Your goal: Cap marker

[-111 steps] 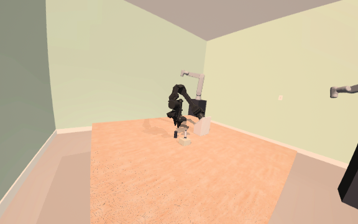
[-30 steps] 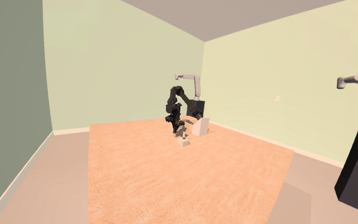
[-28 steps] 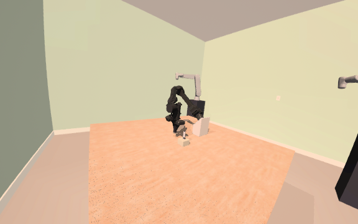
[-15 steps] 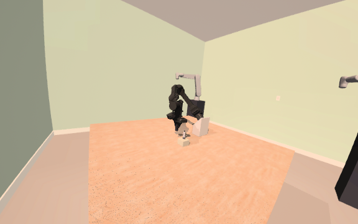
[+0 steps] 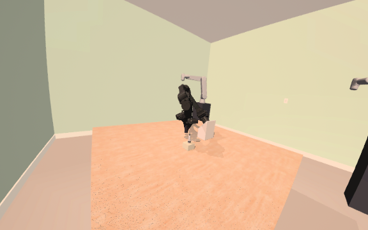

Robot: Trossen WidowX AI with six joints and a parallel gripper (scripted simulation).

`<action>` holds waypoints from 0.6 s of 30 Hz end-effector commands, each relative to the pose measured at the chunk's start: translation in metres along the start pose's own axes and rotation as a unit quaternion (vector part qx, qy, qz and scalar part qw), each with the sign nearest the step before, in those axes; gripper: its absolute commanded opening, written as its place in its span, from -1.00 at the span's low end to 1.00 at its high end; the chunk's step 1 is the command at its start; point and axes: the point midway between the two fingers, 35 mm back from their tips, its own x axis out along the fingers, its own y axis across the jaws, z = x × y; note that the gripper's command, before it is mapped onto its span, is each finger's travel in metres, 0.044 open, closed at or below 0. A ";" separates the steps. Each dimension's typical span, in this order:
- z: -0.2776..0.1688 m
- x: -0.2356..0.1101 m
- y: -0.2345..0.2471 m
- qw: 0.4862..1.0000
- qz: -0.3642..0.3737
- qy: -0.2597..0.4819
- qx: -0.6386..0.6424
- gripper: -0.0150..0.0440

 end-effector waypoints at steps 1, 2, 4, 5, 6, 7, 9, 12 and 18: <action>-0.005 -0.007 0.014 1.000 0.000 0.002 0.001 -0.49; -0.006 -0.009 0.017 1.000 -0.001 0.002 0.001 -0.49; -0.009 -0.013 0.024 1.000 -0.002 0.002 0.002 -0.49; -0.010 -0.015 0.027 1.000 -0.003 0.002 0.002 -0.49; -0.012 -0.016 0.030 1.000 -0.003 0.002 0.002 -0.49; -0.012 -0.017 0.031 1.000 -0.004 0.002 0.002 -0.49; -0.013 -0.018 0.032 1.000 -0.004 0.002 0.002 -0.49; -0.013 -0.016 0.032 1.000 -0.004 0.002 0.002 -0.49; -0.013 -0.011 0.032 1.000 -0.004 0.002 0.002 -0.49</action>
